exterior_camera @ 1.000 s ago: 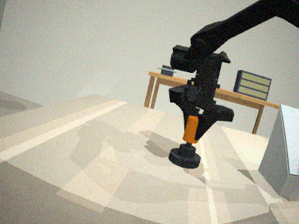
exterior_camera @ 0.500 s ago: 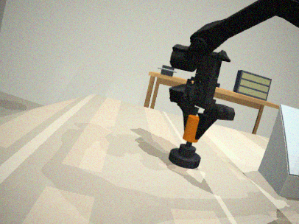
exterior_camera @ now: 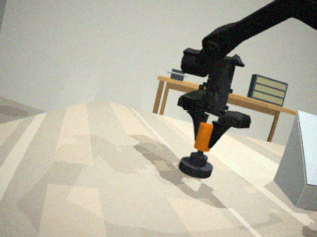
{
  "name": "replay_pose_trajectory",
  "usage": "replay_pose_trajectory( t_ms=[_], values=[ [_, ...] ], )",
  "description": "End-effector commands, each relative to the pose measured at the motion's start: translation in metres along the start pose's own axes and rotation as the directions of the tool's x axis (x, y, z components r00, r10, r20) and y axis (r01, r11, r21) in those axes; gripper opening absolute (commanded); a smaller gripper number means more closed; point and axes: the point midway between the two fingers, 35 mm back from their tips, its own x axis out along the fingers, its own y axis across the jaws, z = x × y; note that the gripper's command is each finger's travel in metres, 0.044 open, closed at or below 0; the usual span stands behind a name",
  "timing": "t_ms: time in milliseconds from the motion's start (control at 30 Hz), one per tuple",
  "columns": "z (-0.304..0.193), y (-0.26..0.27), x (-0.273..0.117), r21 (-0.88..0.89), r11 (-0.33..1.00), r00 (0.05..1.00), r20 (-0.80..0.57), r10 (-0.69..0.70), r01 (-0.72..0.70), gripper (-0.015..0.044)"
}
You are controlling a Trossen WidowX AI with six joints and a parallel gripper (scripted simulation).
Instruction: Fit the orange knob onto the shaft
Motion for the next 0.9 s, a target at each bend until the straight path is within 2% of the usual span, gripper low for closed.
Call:
replay_pose_trajectory(
  t_ms=[0, 733, 867],
  values=[
    [0.0011, 0.0002, 0.0003, -0.010, 1.000, 1.000, 0.002, -0.001, 0.001, 0.0000],
    [0.0020, 0.0003, -0.0041, -0.010, 1.000, 1.000, 0.002, -0.001, 0.001, 0.0000],
    [0.0018, 0.0000, -0.0042, -0.097, 0.995, 1.000, 0.002, -0.001, 0.001, 0.0000]
  ],
)
